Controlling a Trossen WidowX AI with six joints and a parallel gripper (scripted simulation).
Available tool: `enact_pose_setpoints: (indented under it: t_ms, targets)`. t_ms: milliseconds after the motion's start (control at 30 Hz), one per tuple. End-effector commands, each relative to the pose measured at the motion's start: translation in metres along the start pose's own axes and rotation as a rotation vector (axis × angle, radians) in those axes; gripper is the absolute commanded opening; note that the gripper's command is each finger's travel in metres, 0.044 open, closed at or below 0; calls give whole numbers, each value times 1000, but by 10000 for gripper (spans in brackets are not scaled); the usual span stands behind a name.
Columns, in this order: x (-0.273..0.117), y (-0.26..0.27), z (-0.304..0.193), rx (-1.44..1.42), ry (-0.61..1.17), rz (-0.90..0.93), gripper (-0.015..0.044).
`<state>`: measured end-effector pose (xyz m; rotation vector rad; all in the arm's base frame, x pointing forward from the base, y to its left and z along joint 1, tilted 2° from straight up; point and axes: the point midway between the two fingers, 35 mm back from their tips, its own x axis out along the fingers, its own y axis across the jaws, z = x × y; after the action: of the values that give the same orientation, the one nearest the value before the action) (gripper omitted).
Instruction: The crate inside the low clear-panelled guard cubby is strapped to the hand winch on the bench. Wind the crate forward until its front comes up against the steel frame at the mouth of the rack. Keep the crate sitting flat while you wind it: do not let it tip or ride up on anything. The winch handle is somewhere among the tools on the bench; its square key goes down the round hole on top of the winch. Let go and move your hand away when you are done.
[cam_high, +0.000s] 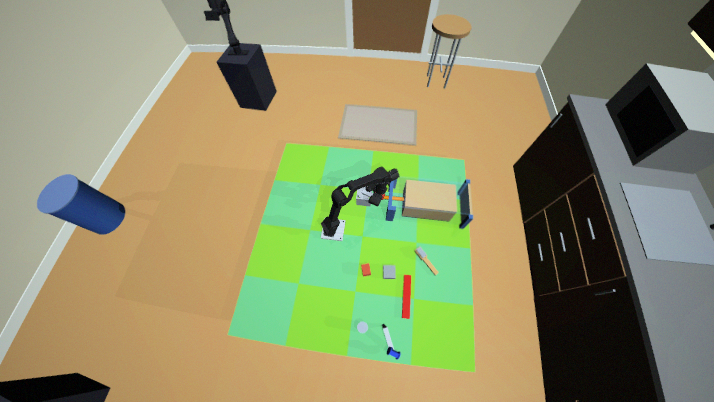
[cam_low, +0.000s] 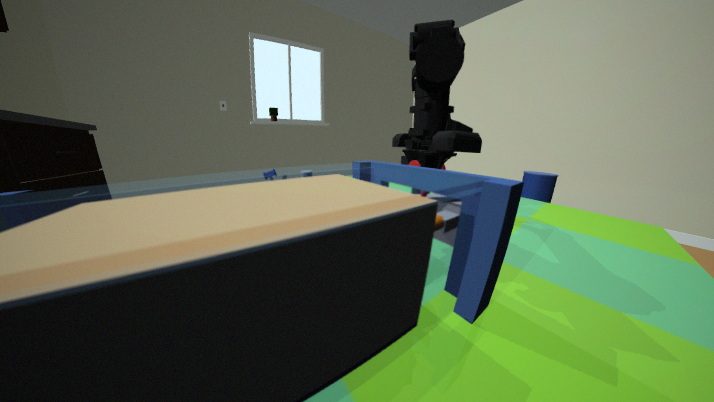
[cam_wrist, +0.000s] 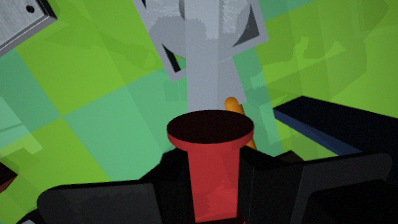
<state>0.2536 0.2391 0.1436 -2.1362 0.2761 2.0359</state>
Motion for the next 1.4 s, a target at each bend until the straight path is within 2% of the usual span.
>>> enact_pose_setpoints:
  t_ms: [0,1367]
  targets:
    - [0,-14,2,-3,-4,-24,0]
    - [-2,-59,19,-3,-6,-29,0]
